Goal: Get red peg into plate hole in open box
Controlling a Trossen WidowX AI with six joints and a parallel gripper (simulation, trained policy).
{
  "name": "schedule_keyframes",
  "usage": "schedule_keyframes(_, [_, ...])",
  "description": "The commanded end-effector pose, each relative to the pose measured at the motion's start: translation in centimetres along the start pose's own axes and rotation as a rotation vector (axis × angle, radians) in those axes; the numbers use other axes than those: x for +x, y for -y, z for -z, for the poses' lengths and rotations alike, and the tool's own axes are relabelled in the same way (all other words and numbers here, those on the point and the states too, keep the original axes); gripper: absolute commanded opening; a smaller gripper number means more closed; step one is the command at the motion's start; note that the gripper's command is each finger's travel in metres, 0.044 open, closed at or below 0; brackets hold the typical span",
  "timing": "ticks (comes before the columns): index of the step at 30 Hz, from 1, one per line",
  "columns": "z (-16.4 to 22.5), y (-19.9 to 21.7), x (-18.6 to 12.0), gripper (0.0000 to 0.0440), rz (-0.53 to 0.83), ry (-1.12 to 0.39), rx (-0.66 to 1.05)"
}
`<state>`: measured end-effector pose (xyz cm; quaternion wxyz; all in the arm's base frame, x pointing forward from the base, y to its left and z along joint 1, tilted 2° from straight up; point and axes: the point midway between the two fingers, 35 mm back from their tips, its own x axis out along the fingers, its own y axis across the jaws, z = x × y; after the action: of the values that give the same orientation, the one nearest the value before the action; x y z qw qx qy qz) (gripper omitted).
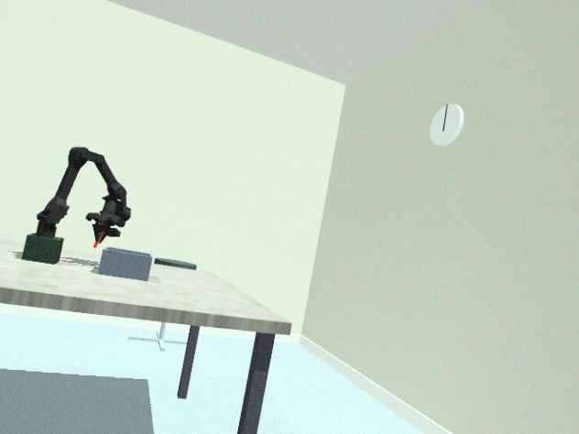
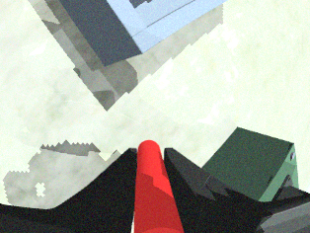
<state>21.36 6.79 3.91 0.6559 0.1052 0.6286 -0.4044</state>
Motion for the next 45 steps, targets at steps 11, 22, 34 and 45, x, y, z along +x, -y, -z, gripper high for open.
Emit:
schedule_keyframes(11, [-5.5,0.8,-2.8,0.0,-0.048,0.036,0.14])
schedule_keyframes(22, [-10.5,1.8,-2.2,0.0,-0.071,0.03,0.244])
schedule_keyframes(34, [-15.8,2.5,0.5,0.0,-0.107,0.002,0.275])
schedule_keyframes(45, [-18.5,2.0,4.2,0.0011,-0.164,-0.035,0.22])
